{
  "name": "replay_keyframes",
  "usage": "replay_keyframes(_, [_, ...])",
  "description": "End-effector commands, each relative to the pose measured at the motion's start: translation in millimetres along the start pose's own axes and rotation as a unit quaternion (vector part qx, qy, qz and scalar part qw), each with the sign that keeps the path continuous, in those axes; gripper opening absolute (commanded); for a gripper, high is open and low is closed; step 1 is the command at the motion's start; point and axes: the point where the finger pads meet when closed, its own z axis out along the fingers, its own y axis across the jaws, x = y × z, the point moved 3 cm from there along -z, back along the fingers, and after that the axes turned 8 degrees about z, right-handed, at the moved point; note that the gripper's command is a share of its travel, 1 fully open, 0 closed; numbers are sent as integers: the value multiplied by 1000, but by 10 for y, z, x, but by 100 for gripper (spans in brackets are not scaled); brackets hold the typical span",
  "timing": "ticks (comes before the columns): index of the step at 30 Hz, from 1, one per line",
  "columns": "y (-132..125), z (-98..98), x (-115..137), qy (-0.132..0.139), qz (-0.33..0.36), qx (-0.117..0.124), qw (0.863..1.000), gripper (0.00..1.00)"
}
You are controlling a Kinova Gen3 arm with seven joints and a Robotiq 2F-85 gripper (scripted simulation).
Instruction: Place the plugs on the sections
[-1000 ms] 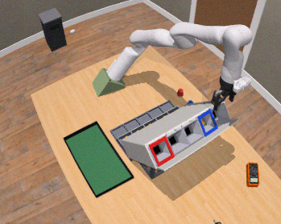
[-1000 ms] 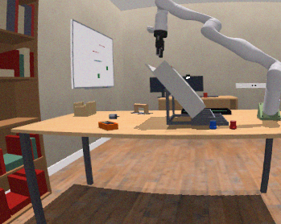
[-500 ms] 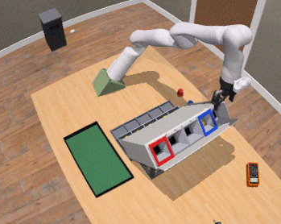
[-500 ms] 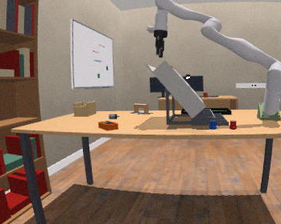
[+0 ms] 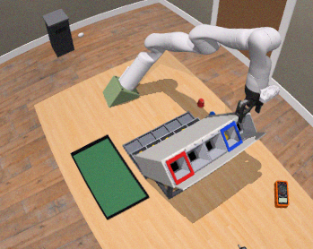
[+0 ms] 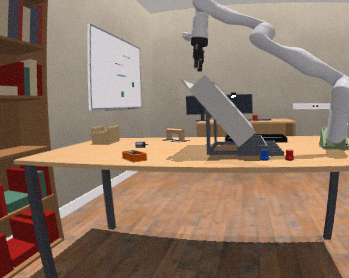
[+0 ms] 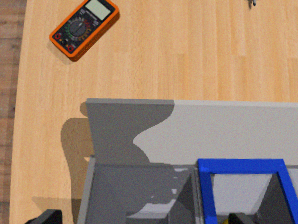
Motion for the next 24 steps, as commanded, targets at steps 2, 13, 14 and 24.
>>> replay_keyframes(2, [-4, -16, 41, -52, 0, -5, 999, 100])
replay_keyframes(13, [144, -150, -1048, -46, 0, -4, 999, 100])
replay_keyframes(14, [153, -155, -1098, -46, 0, -4, 999, 100])
replay_keyframes(24, [234, -182, -1610, -77, 2, 1, 997, 100])
